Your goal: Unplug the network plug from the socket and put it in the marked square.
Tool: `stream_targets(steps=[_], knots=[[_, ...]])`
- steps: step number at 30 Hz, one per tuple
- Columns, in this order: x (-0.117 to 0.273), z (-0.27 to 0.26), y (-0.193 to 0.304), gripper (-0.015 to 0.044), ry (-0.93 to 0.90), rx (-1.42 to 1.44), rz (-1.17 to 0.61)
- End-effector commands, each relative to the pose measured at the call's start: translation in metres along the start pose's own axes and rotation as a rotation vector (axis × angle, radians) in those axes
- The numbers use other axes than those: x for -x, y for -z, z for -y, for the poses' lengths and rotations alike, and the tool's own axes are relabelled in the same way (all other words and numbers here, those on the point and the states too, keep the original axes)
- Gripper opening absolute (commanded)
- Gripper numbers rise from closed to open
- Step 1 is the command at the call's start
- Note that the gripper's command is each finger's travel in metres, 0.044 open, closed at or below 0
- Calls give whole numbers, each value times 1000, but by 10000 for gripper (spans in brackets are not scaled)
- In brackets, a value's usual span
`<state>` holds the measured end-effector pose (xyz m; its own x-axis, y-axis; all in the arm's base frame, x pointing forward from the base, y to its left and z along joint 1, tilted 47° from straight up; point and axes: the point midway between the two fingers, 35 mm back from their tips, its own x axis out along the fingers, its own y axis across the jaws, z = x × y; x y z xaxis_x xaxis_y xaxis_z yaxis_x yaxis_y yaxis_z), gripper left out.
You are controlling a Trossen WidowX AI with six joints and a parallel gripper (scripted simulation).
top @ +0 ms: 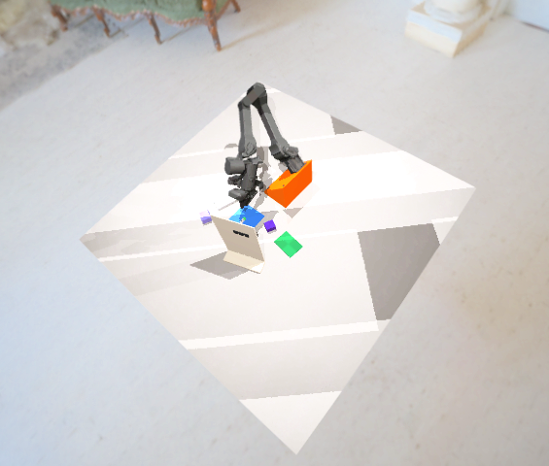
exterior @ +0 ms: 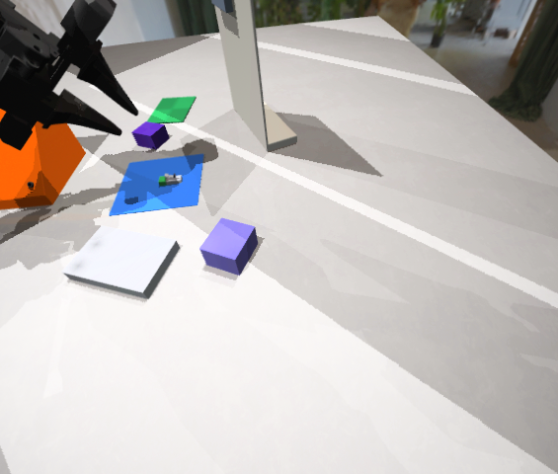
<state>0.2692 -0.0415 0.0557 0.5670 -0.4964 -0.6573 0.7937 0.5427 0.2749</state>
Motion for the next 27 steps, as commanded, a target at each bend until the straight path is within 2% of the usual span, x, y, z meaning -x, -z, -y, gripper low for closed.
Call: stream_targets(steps=[1, 27], knots=[[6, -3, -2, 156, -1, -9, 9], [35, -20, 0, 156, -1, 2, 1]])
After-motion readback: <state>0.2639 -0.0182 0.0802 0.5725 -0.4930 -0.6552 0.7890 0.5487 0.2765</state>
